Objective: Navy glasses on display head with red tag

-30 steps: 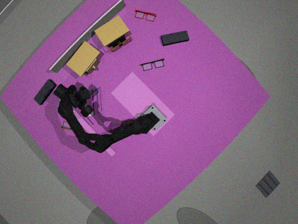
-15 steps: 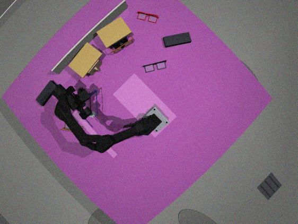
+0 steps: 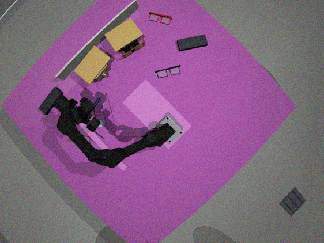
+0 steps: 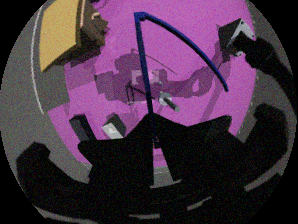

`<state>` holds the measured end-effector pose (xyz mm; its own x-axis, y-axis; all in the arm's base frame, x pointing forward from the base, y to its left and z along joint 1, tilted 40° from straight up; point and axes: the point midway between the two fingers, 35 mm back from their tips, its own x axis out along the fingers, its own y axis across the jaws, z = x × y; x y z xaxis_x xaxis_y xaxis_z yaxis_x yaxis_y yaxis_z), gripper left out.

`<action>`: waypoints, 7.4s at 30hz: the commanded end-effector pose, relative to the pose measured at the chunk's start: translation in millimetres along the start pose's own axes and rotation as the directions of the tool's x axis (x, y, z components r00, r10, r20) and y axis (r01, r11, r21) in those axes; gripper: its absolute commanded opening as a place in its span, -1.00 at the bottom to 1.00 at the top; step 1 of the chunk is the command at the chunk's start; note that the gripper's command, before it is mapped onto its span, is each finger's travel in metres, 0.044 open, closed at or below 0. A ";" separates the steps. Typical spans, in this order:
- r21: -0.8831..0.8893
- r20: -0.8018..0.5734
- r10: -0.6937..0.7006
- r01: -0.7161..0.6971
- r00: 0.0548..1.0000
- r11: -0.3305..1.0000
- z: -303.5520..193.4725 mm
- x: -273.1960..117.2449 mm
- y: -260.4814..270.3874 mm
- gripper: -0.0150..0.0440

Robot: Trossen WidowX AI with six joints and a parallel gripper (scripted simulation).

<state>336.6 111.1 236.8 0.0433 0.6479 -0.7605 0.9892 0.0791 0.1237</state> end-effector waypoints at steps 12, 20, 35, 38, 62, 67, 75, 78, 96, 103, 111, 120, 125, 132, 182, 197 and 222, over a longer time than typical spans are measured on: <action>-0.602 0.002 -0.008 0.007 1.000 0.798 -41.8 0.7 -47.1 -0.49; -0.839 -0.001 -0.008 0.003 1.000 0.544 -59.1 0.3 -73.8 -0.49; -0.979 -0.007 -0.007 -0.006 1.000 0.204 -73.4 -0.1 -103.0 -0.49; -0.979 -0.007 -0.007 -0.005 1.000 0.204 -73.3 3.9 -102.6 -0.49; -0.979 -0.011 -0.006 -0.010 1.000 0.204 -74.9 59.0 -103.9 -0.49; -0.979 -0.012 -0.006 -0.010 1.000 0.204 -78.7 58.9 -107.3 -0.49; -0.979 -0.012 -0.006 -0.011 1.000 0.204 -82.6 58.8 -110.6 -0.49; -0.979 -0.012 -0.006 -0.011 1.000 0.204 -84.1 58.7 -112.0 -0.49; -0.979 -0.013 -0.006 -0.012 1.000 0.204 -93.1 58.4 -121.1 -0.49; -0.979 -0.014 -0.006 -0.012 1.000 0.204 -96.1 58.2 -125.0 -0.49; -0.979 -0.014 -0.006 -0.012 1.000 0.204 -99.4 58.1 -130.0 -0.49; -0.979 -0.015 -0.007 -0.013 1.000 0.205 -102.5 57.9 -135.9 -0.49; -0.979 -0.015 -0.007 -0.013 1.000 0.205 -104.0 57.8 -139.2 -0.49; -0.979 -0.015 -0.007 -0.014 1.000 0.205 -105.6 57.7 -143.2 -0.49; -0.961 0.005 -0.005 0.006 1.000 0.275 -89.2 1.7 -119.6 -0.49; -0.743 0.070 -0.011 0.059 0.997 0.667 -0.7 10.6 -73.5 -0.49; -0.076 0.052 -0.027 0.031 0.998 0.997 160.5 4.7 -67.5 -0.49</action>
<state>295.9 2.7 137.2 0.0331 0.5974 -0.8013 0.9486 0.2338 0.2135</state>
